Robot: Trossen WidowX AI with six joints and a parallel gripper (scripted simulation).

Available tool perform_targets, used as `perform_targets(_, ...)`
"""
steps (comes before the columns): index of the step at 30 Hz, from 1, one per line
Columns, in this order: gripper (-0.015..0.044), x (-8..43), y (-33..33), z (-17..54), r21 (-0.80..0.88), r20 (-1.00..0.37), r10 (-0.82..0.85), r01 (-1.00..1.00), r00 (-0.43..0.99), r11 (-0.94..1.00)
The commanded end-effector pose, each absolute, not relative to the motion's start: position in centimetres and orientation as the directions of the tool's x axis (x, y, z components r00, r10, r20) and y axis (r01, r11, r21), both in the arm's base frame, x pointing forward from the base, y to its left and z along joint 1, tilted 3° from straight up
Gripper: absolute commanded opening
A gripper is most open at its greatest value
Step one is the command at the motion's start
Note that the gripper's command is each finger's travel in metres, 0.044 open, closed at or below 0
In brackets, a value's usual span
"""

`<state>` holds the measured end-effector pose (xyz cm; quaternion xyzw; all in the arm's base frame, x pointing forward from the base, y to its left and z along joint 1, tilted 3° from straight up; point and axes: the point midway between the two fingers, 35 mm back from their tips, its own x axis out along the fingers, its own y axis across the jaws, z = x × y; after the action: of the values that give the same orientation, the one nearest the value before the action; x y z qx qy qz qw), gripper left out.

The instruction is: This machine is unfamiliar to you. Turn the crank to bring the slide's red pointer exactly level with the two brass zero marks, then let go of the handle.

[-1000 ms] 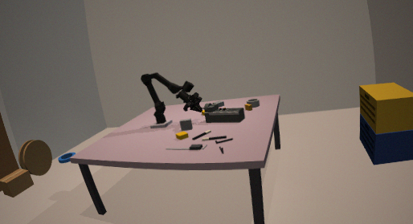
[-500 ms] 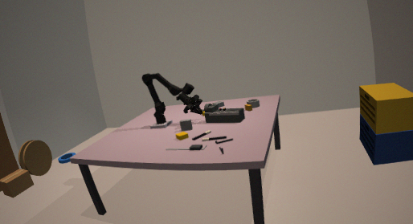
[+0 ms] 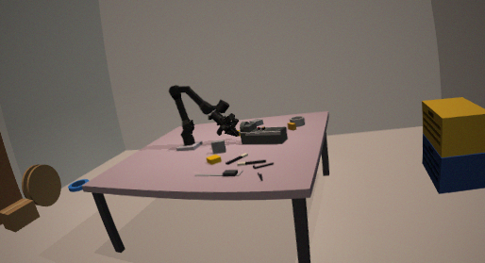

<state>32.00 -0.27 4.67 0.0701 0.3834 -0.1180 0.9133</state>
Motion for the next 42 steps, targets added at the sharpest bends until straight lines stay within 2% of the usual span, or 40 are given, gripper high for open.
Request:
perform_targets(1,0.0,32.2,0.3,3.9,0.041,-0.723,-0.155,0.265,0.673,0.963)
perform_targets(42,0.0,32.9,3.1,3.7,0.044,-0.723,-0.153,0.265,0.673,0.963)
